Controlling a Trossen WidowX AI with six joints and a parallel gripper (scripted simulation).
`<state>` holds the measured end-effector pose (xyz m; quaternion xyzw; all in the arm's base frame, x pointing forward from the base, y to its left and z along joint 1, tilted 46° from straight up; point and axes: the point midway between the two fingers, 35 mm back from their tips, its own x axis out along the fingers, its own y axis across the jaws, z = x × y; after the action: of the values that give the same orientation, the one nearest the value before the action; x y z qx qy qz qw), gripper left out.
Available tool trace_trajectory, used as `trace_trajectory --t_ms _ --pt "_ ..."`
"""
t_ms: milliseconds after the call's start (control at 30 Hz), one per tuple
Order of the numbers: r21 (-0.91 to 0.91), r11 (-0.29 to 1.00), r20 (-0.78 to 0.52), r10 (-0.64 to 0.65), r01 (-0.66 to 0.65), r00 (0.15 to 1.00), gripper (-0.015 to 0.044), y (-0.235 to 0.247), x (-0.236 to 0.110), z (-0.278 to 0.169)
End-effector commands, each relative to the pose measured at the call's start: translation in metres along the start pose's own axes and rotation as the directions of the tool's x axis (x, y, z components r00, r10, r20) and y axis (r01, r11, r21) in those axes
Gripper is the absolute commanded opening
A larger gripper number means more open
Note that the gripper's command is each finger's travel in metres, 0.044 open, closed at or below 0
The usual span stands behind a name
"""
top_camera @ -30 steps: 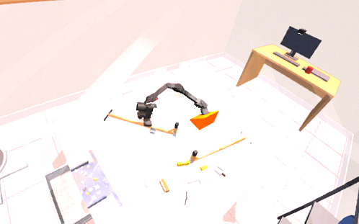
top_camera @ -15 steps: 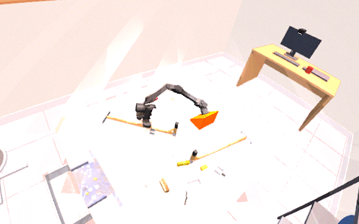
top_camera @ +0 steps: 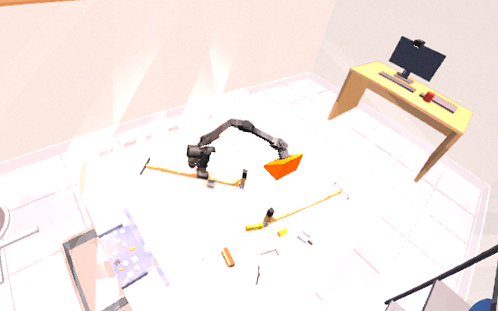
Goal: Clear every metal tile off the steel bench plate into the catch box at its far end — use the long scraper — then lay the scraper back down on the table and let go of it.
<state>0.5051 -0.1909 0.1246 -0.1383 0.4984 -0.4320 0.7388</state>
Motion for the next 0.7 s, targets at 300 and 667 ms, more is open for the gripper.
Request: trace_trajectory --t_ms 300,667 --pt "0.003 1.000 0.000 -0.001 0.001 1.000 0.0000 0.014 0.002 0.004" --pt "0.003 1.000 0.000 -0.001 0.001 1.000 0.0000 0.024 0.004 0.006"
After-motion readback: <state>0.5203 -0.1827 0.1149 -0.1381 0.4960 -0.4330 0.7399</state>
